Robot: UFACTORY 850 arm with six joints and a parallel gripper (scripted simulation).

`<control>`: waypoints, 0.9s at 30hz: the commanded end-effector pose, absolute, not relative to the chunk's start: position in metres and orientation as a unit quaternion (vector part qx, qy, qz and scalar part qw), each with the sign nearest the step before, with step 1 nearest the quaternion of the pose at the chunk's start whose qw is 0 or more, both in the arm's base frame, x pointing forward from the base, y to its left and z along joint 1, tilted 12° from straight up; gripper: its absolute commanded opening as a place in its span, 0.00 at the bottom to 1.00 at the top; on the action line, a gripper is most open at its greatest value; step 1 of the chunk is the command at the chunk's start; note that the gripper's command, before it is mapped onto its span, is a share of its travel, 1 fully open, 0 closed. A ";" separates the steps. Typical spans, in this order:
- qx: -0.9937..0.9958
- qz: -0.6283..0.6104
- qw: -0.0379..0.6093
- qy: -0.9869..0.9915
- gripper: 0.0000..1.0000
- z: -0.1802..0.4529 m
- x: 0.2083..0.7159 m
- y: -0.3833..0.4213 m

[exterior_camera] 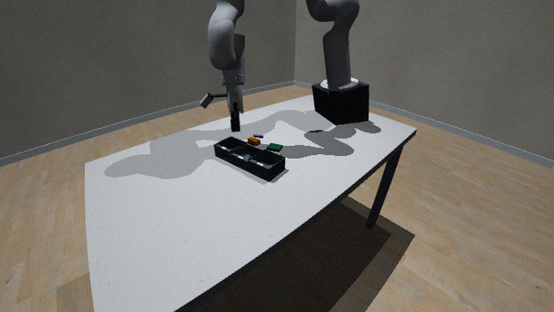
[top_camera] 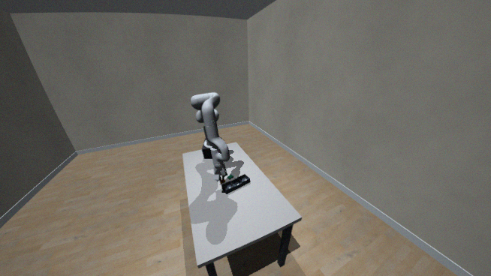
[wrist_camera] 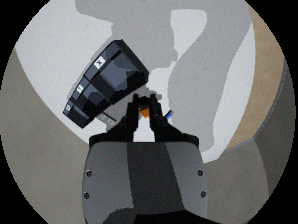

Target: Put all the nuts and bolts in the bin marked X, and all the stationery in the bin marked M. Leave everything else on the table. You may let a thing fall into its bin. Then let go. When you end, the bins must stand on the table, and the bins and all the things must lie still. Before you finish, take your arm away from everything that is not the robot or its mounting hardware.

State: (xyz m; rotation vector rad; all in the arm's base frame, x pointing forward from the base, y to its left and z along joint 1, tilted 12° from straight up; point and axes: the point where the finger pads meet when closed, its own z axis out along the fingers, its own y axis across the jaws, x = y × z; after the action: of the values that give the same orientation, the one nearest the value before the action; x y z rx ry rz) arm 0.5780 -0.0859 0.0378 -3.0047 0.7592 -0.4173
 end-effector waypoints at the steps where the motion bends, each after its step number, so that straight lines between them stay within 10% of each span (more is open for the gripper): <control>1: -0.939 -0.128 0.009 0.318 0.00 0.041 0.604 -0.067; 27: -0.776 -0.119 0.040 0.619 0.00 0.043 0.622 -0.052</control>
State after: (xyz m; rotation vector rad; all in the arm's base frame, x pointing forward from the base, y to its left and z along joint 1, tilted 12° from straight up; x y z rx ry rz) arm 0.6210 -0.0521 0.0419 -2.4366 1.7240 -0.4402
